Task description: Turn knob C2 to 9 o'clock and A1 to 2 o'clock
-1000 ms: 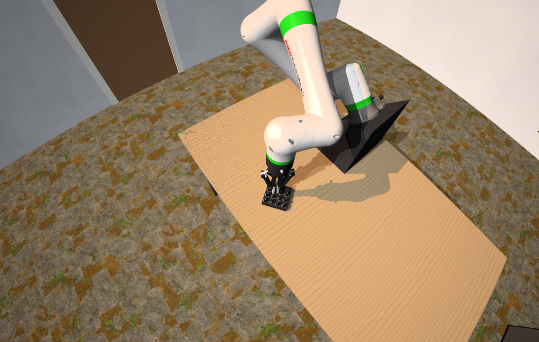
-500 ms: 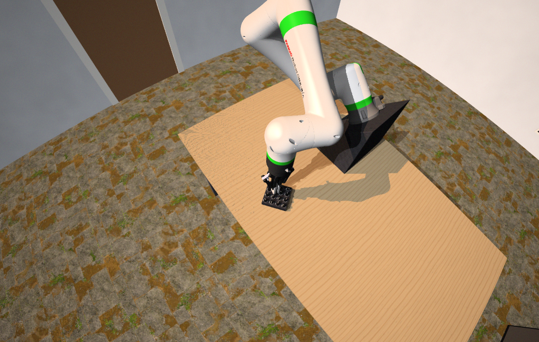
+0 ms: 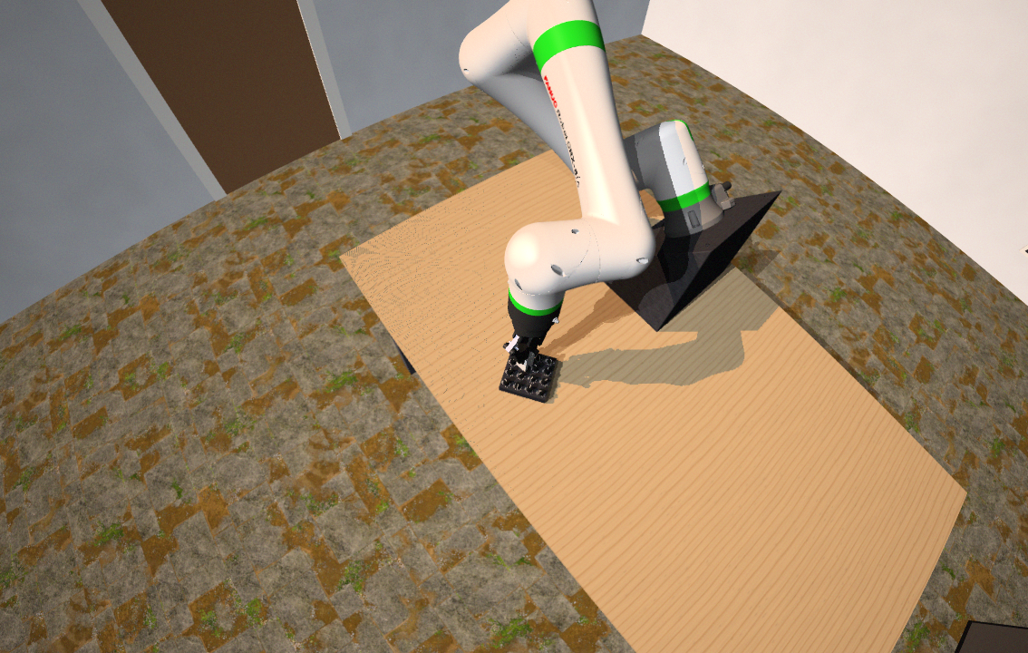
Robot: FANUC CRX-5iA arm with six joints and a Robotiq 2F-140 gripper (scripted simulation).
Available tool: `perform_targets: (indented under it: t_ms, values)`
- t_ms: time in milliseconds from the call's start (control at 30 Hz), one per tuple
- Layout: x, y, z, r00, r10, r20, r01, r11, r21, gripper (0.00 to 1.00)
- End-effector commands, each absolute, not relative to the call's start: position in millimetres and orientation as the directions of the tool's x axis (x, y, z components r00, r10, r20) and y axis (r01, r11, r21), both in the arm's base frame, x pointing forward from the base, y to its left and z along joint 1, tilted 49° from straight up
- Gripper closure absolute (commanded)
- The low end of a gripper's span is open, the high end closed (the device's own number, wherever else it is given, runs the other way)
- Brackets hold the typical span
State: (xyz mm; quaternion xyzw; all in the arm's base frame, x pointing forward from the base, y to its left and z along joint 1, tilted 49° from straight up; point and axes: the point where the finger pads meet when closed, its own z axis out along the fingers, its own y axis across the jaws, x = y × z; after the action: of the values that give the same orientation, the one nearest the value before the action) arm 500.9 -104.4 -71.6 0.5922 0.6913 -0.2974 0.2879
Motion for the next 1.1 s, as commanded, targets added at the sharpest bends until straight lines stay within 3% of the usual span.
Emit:
perform_targets:
  t_ms: [0,467,1067]
  values:
    - [501.0,-104.2,-71.6,-0.194,0.642,-0.742,0.980,0.158,-0.120,0.95]
    - [501.0,-104.2,-71.6,-0.463,0.571,-0.678,0.885,0.333,-0.324,0.95]
    - [501.0,-104.2,-71.6,-0.599,0.510,-0.617,0.800,0.420,-0.429,0.95]
